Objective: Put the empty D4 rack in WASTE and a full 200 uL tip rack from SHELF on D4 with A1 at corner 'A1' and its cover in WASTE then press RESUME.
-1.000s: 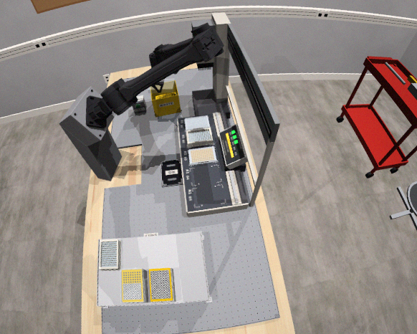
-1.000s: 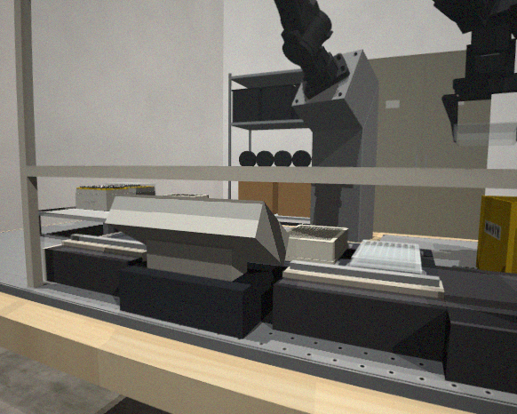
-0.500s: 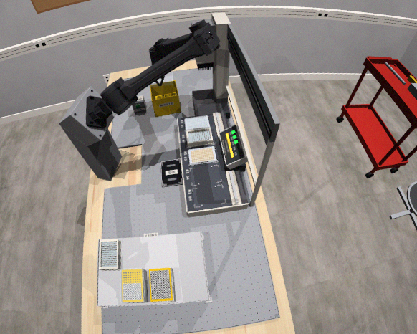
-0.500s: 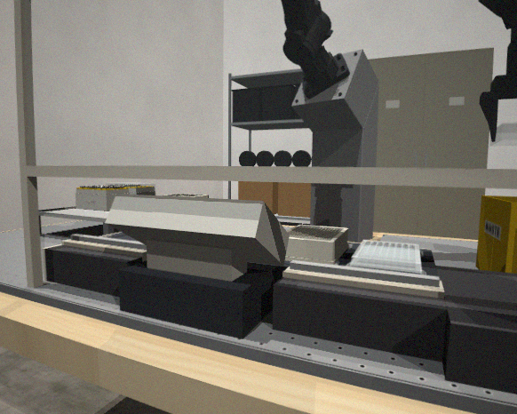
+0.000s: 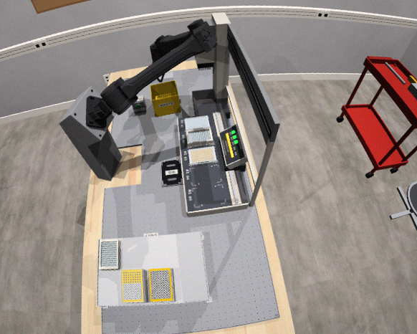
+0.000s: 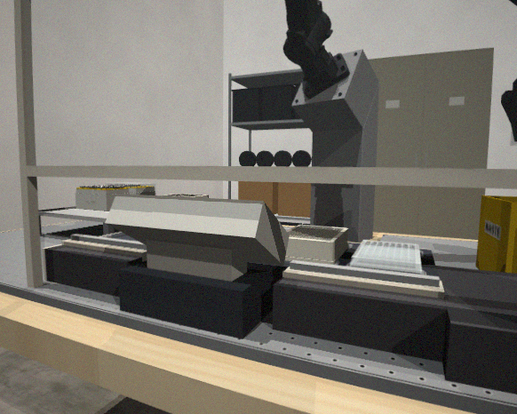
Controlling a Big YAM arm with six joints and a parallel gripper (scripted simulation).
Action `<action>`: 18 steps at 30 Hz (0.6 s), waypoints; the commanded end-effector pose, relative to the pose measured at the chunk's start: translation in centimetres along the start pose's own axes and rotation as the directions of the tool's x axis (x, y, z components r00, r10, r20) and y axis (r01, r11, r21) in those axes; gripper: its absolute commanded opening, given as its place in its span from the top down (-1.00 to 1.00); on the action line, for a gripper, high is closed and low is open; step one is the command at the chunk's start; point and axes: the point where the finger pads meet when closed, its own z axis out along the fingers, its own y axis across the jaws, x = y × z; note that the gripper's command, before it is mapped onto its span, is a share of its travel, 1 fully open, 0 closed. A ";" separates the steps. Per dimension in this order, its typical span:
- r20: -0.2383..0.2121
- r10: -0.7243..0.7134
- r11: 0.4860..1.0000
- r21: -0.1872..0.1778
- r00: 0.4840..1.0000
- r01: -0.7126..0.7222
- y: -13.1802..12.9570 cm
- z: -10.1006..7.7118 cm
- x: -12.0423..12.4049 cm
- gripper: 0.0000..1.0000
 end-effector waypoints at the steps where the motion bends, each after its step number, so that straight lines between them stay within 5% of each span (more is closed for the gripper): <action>1: 0.007 -0.073 0.997 -0.014 0.997 0.073 0.6 -0.9 1.0 1.00; 10: 0.009 -0.124 0.992 -0.011 0.992 0.125 0.6 -0.5 -0.3 1.00; 18: 0.014 -0.158 0.987 -0.020 0.987 0.158 0.7 -1.1 0.8 1.00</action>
